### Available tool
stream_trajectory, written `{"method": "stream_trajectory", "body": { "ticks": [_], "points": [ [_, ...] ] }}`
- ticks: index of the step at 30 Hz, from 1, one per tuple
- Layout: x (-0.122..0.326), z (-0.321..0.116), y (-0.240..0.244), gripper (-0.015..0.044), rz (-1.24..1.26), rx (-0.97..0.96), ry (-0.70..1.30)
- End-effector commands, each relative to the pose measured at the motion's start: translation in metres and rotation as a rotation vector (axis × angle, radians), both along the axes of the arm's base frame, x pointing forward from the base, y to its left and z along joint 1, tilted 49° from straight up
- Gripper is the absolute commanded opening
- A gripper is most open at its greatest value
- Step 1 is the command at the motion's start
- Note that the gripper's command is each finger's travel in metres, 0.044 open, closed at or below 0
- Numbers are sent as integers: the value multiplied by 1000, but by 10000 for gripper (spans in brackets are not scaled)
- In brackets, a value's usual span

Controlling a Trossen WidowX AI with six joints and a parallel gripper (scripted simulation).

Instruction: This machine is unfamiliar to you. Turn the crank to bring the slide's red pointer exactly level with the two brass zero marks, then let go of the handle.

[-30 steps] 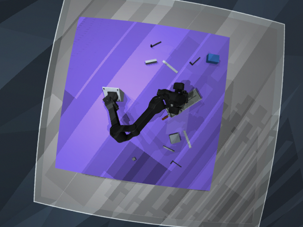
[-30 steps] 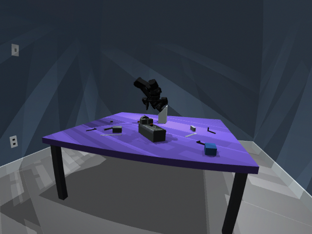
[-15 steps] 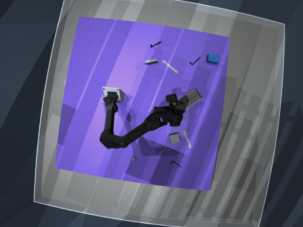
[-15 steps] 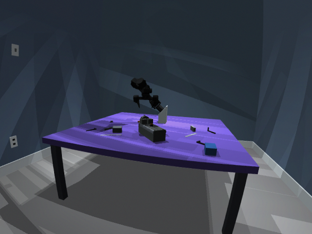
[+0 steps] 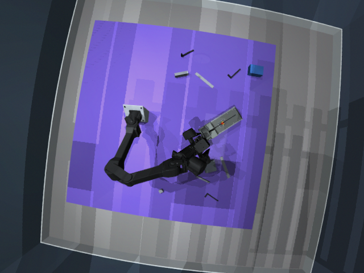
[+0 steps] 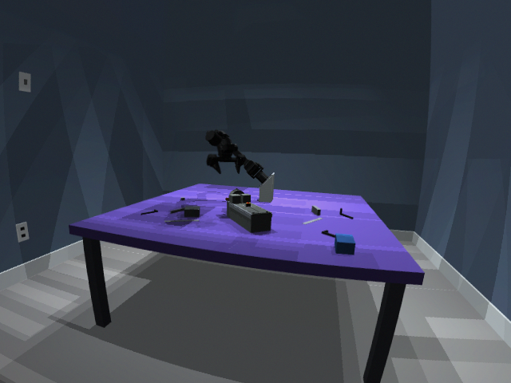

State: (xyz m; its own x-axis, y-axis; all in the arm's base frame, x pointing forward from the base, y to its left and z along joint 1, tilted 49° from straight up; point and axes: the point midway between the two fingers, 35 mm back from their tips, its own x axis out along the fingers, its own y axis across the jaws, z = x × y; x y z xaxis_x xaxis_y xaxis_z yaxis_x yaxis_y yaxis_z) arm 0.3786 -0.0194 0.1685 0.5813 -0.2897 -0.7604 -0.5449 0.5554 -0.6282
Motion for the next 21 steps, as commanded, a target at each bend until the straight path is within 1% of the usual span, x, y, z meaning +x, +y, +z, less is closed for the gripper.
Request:
{"method": "stream_trajectory", "body": {
  "ticks": [1,6,21],
  "points": [
    [-5,-1,-1,440,32,3,28],
    [-4,-7,-7,440,32,4,29],
    [-6,-60,-70,440,32,0,27]
  ]
}}
